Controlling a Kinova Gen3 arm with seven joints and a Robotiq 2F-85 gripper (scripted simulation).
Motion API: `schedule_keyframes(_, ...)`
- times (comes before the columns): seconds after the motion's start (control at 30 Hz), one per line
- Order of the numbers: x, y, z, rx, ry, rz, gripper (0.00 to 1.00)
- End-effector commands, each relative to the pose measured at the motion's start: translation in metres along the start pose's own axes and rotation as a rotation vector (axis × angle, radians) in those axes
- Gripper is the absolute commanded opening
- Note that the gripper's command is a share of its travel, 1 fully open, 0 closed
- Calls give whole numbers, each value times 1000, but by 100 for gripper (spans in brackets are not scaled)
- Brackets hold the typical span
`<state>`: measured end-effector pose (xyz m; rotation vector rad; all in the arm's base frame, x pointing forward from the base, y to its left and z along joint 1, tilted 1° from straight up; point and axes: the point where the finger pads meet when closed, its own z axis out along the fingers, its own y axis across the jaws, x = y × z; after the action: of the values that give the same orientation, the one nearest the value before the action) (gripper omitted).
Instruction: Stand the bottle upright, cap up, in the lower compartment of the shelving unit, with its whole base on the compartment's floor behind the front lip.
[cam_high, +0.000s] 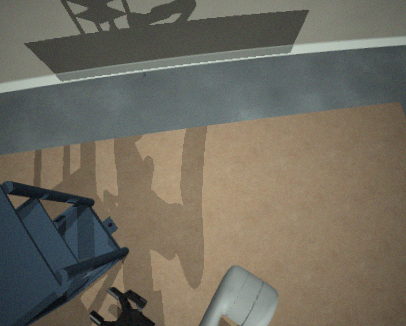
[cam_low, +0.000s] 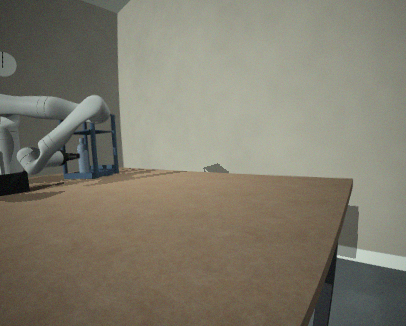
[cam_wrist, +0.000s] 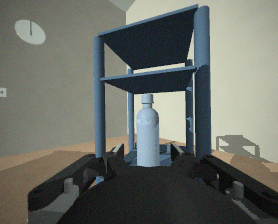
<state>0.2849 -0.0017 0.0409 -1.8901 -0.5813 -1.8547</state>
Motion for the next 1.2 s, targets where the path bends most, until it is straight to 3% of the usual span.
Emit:
schedule_keyframes(0.0,-1,3,-8,-12,-3,-1,76)
schedule_keyframes(0.47,-1,3,-27,-12,-3,-1,76)
schedule_keyframes(1.17,5,3,-29,-12,-3,-1,76)
